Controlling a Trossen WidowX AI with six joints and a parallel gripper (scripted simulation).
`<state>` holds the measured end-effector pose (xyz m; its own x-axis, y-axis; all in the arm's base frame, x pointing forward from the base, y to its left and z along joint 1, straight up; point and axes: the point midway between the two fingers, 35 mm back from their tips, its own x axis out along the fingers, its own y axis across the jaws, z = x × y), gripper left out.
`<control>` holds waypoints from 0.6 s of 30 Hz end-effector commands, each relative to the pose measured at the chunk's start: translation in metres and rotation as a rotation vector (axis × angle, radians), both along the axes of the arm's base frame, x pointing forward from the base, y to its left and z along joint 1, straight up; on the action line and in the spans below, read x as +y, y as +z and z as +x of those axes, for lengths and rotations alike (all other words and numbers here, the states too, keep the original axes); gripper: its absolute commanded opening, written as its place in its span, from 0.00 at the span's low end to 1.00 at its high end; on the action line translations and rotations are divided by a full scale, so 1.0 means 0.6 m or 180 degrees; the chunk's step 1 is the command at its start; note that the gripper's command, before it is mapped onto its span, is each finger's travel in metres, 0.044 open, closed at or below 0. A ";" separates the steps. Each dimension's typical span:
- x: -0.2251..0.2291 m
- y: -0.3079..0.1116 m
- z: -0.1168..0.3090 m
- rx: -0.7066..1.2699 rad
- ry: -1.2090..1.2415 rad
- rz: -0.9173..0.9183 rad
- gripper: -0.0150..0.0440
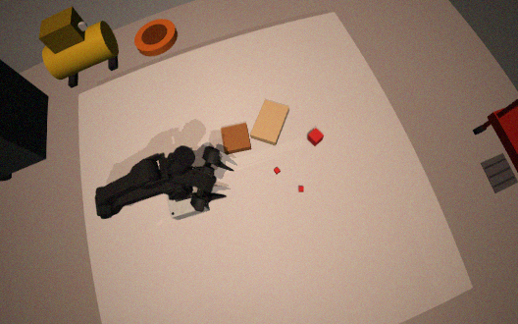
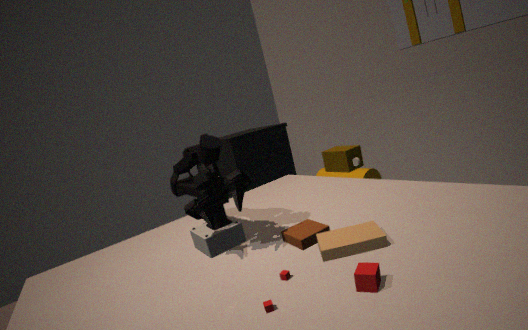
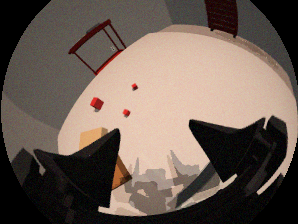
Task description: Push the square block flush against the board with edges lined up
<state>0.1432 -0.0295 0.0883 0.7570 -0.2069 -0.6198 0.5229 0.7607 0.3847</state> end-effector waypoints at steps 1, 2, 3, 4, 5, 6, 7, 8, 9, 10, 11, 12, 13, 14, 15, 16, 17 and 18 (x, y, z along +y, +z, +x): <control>0.000 0.000 0.000 0.0000 0.0000 0.0000 0.89; 0.000 0.000 0.000 0.0000 0.0000 0.0000 0.84; 0.000 0.000 0.000 0.0004 0.0005 -0.0002 0.80; 0.001 0.001 0.000 0.0014 0.0019 -0.0008 0.75; 0.002 0.002 0.001 0.0031 0.0044 -0.0017 0.71; 0.004 0.004 0.001 0.0055 0.0079 -0.0030 0.67; 0.007 0.006 0.002 0.0086 0.0124 -0.0047 0.62; 0.009 0.009 0.003 0.0123 0.0178 -0.0068 0.58; 0.013 0.012 0.005 0.0163 0.0238 -0.0090 0.53; 0.016 0.015 0.006 0.0203 0.0299 -0.0114 0.49; 0.019 0.018 0.008 0.0245 0.0365 -0.0143 0.44; 0.023 0.020 0.009 0.0286 0.0432 -0.0173 0.40; 0.026 0.023 0.011 0.0324 0.0505 -0.0220 0.35; 0.029 0.025 0.014 0.0365 0.0584 -0.0270 0.31; 0.032 0.028 0.016 0.0405 0.0664 -0.0321 0.26; 0.036 0.031 0.019 0.0444 0.0744 -0.0371 0.25; 0.039 0.033 0.022 0.0483 0.0824 -0.0422 0.25; 0.043 0.035 0.025 0.0521 0.0905 -0.0472 0.25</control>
<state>0.1524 -0.0117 0.1042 0.7075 -0.1281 -0.6951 0.3985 0.8845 0.2426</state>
